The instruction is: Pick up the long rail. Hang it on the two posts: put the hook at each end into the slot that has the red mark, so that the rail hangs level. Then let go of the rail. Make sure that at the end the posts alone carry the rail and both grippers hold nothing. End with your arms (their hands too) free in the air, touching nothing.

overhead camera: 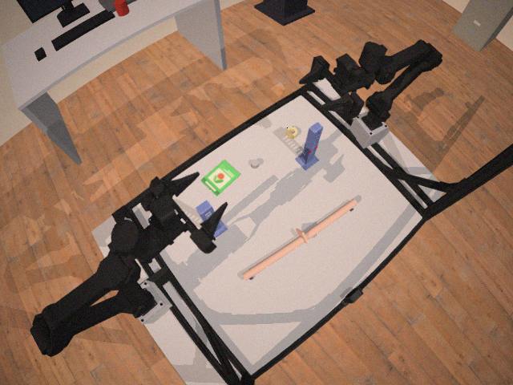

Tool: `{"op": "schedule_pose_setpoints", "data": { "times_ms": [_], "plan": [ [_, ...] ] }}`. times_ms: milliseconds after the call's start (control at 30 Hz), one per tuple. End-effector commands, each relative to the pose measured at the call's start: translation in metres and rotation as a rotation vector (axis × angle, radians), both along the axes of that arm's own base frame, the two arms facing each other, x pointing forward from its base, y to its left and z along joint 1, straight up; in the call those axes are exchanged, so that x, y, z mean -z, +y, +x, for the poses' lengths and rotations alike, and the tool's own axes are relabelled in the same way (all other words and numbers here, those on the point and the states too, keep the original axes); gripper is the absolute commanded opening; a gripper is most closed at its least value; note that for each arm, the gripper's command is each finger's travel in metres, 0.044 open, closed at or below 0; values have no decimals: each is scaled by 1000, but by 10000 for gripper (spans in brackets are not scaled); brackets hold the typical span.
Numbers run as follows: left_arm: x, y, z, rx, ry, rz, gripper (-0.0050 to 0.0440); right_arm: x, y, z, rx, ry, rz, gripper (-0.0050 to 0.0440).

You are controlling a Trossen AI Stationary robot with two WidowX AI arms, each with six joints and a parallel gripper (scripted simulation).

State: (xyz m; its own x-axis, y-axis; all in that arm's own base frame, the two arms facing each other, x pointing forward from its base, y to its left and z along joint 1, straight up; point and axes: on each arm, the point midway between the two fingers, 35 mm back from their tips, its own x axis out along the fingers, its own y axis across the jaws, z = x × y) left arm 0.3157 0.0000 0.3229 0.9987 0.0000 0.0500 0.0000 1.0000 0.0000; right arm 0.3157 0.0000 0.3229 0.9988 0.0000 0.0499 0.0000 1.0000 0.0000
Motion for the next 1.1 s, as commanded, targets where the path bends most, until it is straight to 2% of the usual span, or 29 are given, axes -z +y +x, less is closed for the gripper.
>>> {"op": "schedule_pose_setpoints", "data": {
  "times_ms": [0,567,600,700,767,1033,1067],
  "plan": [
    [0,0,0,0,0,0,440,0,0,0,0,0,0,440],
    [1,-1,2,1,9,16,440,2,1,1,-3,9,-14,440],
    [5,-2,6,5,35,63,440,6,5,6,-12,36,-58,440],
    [28,-14,30,52,181,316,440,34,26,27,-89,182,-311,440],
    [40,-20,40,88,248,438,440,49,37,35,-139,246,-436,440],
    [88,-45,68,299,442,928,440,101,79,54,-382,420,-894,440],
    [88,-45,68,299,442,928,440,101,79,54,-382,420,-894,440]
  ]
}}
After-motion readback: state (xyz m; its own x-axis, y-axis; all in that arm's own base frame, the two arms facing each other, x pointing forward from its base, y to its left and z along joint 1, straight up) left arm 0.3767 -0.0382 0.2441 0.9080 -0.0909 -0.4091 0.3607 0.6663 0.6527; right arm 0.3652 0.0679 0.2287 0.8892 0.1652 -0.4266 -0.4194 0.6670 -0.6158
